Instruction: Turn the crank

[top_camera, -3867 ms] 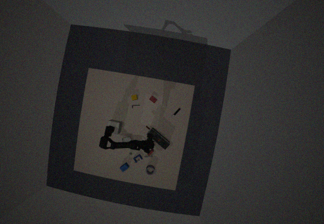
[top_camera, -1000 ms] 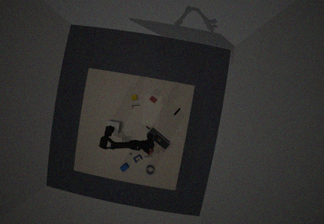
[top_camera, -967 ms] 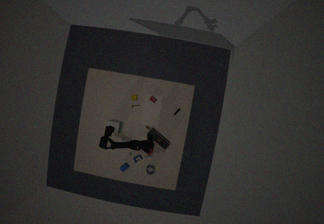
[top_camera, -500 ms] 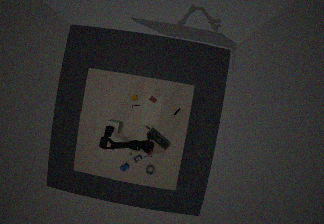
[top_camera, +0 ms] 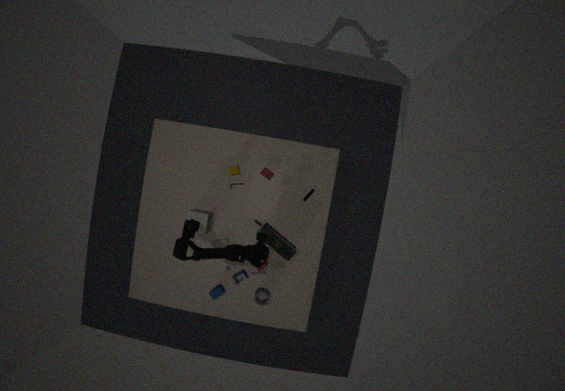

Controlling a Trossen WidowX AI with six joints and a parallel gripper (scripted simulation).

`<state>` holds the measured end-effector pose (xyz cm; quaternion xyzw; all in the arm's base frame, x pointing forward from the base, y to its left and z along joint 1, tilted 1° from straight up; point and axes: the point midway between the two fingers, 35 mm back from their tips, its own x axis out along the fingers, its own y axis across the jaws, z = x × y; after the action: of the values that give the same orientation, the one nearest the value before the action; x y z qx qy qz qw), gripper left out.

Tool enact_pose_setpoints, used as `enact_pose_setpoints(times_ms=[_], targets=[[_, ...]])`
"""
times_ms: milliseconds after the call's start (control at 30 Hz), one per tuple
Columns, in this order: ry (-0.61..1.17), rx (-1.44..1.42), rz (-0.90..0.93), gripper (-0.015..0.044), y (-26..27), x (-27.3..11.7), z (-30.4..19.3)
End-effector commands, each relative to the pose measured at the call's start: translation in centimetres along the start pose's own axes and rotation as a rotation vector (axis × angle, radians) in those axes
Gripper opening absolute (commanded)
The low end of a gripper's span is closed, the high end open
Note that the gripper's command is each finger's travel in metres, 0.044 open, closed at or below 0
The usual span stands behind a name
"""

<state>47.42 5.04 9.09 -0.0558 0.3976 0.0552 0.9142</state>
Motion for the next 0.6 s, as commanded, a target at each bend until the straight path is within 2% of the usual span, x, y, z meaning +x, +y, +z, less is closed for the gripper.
enact_pose_setpoints(times_ms=[0, 533, 567], targets=[[0.000, 0.000, 0.000, 0.0000, 0.00, 0.00, 0.00], [0.000, 0.000, 0.000, 0.0000, 0.01, 0.00, 0.00], [0.000, 0.000, 0.000, 0.0026, 0.01, 0.00, 0.00]])
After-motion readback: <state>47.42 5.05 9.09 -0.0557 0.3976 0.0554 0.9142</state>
